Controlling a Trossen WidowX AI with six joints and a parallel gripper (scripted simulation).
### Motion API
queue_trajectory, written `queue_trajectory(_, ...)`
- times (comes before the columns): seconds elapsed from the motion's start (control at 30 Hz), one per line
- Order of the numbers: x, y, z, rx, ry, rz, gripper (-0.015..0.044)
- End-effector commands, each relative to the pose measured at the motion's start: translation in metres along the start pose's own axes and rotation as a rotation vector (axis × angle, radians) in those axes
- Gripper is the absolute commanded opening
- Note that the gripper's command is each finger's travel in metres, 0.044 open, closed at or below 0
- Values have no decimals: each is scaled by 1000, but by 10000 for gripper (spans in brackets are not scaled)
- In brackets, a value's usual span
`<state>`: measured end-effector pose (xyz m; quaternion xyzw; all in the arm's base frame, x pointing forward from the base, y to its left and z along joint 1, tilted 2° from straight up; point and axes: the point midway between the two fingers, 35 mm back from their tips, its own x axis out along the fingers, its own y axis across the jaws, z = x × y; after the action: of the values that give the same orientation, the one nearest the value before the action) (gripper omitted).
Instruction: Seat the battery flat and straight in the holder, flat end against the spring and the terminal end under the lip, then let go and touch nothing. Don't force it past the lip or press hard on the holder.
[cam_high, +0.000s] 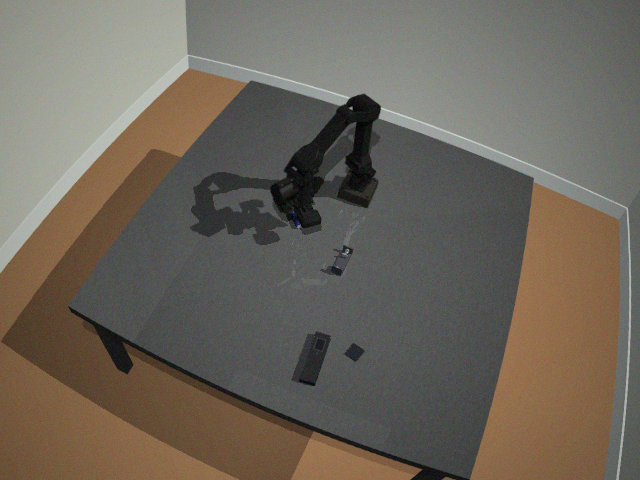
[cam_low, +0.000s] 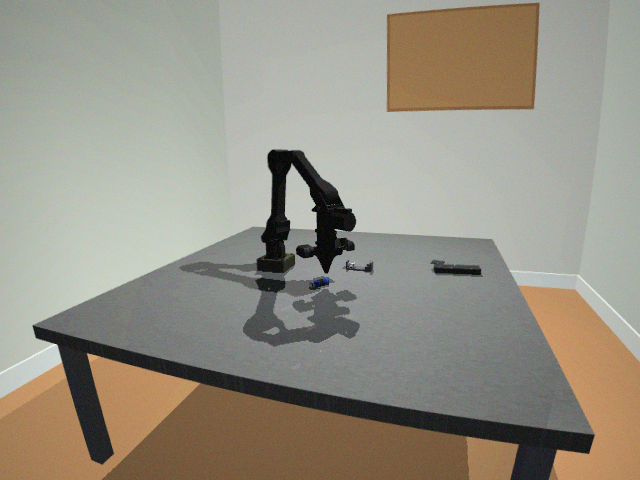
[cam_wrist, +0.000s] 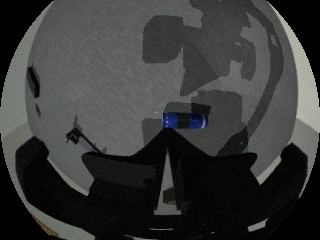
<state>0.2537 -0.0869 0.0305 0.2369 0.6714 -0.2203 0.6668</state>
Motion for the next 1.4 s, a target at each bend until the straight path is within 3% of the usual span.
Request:
queue_trajectory(0.0, -1, -5, -1, -3, -7, 3, 0)
queue_trajectory(0.37, -80, -5, -1, -3, -8, 3, 0)
queue_trajectory(0.8, -77, -6, -3, 2, 2, 0, 0)
queue_trajectory(0.83, -77, -6, -3, 19, 1, 1, 26)
queue_trajectory(1.1, -45, -15, 0, 782, -2, 2, 233)
queue_trajectory(1.37, -15, -25, -1, 1544, -5, 7, 233)
